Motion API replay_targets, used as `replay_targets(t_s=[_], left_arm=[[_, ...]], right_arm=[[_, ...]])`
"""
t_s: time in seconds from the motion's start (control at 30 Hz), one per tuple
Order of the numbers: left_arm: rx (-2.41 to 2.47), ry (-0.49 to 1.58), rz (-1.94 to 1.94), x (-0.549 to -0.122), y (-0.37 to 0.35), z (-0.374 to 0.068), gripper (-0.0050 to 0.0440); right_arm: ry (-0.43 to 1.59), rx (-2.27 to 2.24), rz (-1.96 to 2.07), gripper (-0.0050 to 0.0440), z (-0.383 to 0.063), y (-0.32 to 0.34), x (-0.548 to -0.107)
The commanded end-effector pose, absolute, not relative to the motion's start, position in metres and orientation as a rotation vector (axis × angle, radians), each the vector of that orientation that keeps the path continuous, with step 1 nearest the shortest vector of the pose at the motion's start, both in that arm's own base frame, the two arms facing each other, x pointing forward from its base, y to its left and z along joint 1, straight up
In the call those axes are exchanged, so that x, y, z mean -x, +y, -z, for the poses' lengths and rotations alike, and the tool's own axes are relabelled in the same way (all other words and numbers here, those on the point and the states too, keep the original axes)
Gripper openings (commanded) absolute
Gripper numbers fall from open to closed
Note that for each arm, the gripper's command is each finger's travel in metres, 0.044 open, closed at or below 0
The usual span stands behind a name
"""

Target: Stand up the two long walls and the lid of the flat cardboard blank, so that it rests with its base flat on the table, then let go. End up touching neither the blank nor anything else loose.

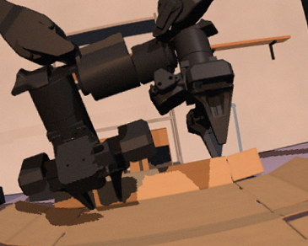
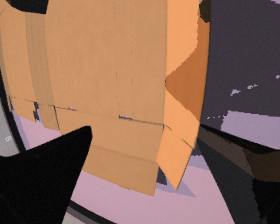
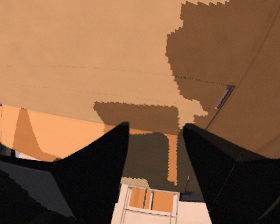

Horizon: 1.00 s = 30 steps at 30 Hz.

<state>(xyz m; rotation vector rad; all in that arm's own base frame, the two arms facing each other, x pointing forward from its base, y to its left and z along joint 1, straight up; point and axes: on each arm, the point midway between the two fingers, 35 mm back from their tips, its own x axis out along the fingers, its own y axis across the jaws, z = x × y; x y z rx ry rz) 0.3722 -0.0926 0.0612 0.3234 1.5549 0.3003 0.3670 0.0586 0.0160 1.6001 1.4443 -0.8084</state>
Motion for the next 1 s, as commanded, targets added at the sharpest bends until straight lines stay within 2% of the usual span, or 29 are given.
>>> replay_targets(t_s=[0.0, 0.97], left_arm=[[-0.309, 1.519, -0.323, -0.375, -0.077, -0.078, 0.04], [-0.311, 1.518, -0.325, -0.375, -0.055, -0.09, 0.04]], right_arm=[[1.517, -1.531, 0.954, 0.0199, 0.029, 0.055, -0.336], [1.514, -1.533, 0.948, 0.0199, 0.032, 0.055, -0.333]])
